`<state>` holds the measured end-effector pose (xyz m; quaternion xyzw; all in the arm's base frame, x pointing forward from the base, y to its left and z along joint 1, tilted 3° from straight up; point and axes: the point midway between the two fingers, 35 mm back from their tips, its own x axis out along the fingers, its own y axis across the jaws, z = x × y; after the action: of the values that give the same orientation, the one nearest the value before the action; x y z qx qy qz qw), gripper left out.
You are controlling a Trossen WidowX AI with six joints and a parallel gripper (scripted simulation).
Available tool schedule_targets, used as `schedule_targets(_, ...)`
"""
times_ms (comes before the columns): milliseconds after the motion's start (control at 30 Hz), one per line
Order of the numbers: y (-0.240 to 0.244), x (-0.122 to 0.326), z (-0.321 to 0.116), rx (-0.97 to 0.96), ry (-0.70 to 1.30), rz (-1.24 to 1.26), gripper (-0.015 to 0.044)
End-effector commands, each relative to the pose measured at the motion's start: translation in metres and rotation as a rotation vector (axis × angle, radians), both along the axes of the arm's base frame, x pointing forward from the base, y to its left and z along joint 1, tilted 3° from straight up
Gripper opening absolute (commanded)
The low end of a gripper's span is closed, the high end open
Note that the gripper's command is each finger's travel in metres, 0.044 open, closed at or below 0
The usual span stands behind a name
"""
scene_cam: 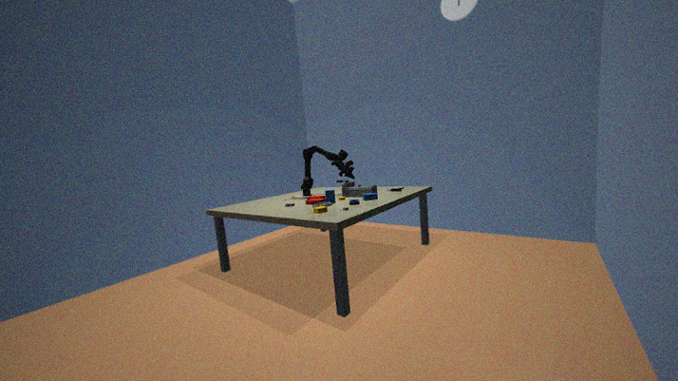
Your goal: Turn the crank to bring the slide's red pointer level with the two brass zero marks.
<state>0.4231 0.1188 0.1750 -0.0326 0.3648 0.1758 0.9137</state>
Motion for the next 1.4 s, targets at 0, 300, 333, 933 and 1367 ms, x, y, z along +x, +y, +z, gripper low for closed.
schedule_targets(0, 0.0000, 0.0000, 0.0000, 0.000, 0.000, 0.000, 0.0000)
schedule_targets(300, 0.0000, 0.0000, 0.0000, 0.000, 0.000, 0.000, 0.0026)
schedule_targets(333, 0.0000, 0.0000, 0.0000, 0.000, 0.000, 0.000, 0.0053)
schedule_targets(933, 0.0000, 0.0000, 0.0000, 0.000, 0.000, 0.000, 0.0387)
schedule_targets(1367, 0.0000, 0.0000, 0.0000, 0.000, 0.000, 0.000, 0.0046)
